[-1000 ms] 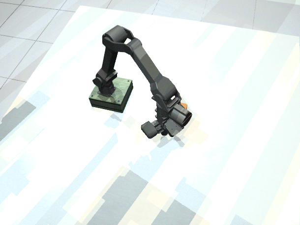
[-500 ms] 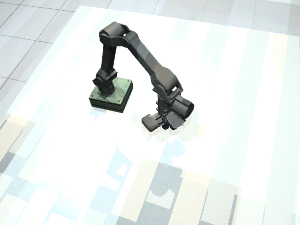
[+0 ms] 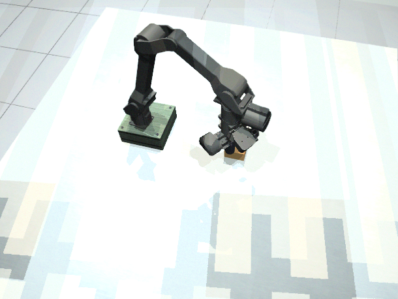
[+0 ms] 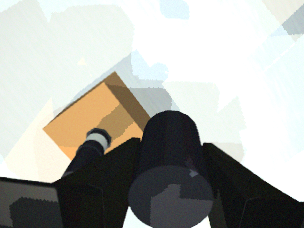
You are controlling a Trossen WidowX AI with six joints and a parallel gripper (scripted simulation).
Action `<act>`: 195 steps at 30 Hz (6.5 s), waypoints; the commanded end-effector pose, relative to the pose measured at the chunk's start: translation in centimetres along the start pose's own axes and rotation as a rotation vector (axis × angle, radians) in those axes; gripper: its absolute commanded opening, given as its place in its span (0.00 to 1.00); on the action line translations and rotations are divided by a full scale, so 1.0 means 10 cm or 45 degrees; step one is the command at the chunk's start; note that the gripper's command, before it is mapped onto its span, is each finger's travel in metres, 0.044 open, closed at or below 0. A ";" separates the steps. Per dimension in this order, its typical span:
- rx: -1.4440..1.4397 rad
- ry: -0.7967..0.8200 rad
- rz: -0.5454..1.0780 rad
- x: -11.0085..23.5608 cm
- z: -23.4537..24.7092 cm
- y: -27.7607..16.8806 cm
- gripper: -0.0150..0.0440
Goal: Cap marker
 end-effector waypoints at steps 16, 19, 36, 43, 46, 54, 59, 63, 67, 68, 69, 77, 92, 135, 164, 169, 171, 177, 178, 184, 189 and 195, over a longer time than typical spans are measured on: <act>-0.004 0.015 -0.004 0.34 0.55 -0.31 0.25; -0.004 0.015 -0.004 0.32 0.55 -0.31 0.25; -0.004 0.015 -0.004 0.11 0.56 -0.30 0.25; -0.004 0.015 -0.004 0.00 0.56 -0.30 0.25; -0.004 0.015 -0.004 -0.05 0.56 -0.30 0.25; -0.004 0.015 -0.004 -0.18 0.56 -0.31 0.25; -0.004 0.015 -0.004 -0.25 0.56 -0.31 0.25; -0.004 0.015 -0.004 -0.25 0.56 -0.31 0.25; -0.004 0.015 -0.004 -0.25 0.56 -0.31 0.25; -0.004 0.015 -0.004 -0.25 0.56 -0.31 0.25; -0.004 0.015 -0.004 -0.25 0.56 -0.31 0.25; 0.001 0.011 -0.005 -0.25 0.55 -0.31 0.34; 0.001 0.011 -0.005 -0.25 0.55 -0.31 1.00; 0.847 0.013 -0.008 0.36 0.52 -0.34 0.25; 0.847 0.013 -0.008 0.00 0.54 -0.33 0.25; 0.853 0.014 -0.027 0.05 0.54 -0.32 0.25; 0.853 0.014 -0.027 0.05 0.54 -0.32 0.25; 0.853 0.014 -0.025 0.50 0.56 -0.29 0.25; 0.853 0.013 -0.025 0.63 0.55 -0.29 0.25; 0.853 0.013 -0.023 0.94 0.53 -0.32 0.25; 0.853 0.013 -0.023 0.94 0.53 -0.32 0.43; 0.853 0.013 -0.023 0.94 0.53 -0.32 0.70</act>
Point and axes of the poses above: the point midway between the two fingers, 35 mm back from their tips, its own x axis back along the fingers, its own z axis across the jaws, y = z × x, the point moved 3 cm from there along x, back along the fingers, and after that the axes turned 3 degrees about x, right-handed, at the moved point
